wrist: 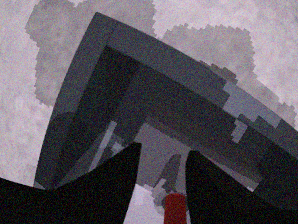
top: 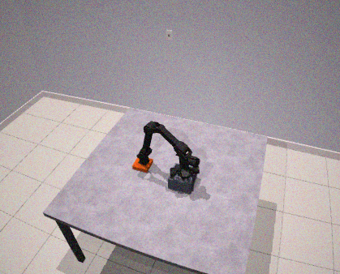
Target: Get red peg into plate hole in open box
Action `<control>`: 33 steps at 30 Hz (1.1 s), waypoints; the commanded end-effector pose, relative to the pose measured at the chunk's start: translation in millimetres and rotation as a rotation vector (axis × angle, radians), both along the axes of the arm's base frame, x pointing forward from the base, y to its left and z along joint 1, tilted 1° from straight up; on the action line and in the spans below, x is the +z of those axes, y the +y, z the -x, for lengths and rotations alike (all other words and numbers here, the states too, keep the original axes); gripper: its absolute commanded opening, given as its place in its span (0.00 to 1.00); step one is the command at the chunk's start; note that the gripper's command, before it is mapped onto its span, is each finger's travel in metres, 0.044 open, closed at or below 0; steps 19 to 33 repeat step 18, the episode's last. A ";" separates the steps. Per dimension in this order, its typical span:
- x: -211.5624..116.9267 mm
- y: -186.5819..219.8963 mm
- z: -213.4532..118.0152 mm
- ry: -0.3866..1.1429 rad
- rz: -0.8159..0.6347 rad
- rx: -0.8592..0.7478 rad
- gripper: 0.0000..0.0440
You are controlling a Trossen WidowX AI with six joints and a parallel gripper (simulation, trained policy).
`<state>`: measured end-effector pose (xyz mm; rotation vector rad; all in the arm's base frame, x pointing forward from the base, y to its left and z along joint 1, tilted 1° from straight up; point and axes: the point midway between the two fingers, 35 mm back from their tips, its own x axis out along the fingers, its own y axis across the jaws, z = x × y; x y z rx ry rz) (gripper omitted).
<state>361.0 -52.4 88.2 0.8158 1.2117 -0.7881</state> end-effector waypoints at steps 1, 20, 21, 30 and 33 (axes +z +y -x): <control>0.0 -5.0 -4.9 0.008 -0.007 0.004 0.26; 0.1 -43.3 -17.2 0.050 -0.006 -0.007 0.21; 0.1 -43.3 -17.2 0.050 -0.006 -0.007 0.21; 0.1 -43.3 -17.2 0.050 -0.006 -0.007 0.21; 0.1 -43.3 -17.2 0.050 -0.006 -0.007 0.21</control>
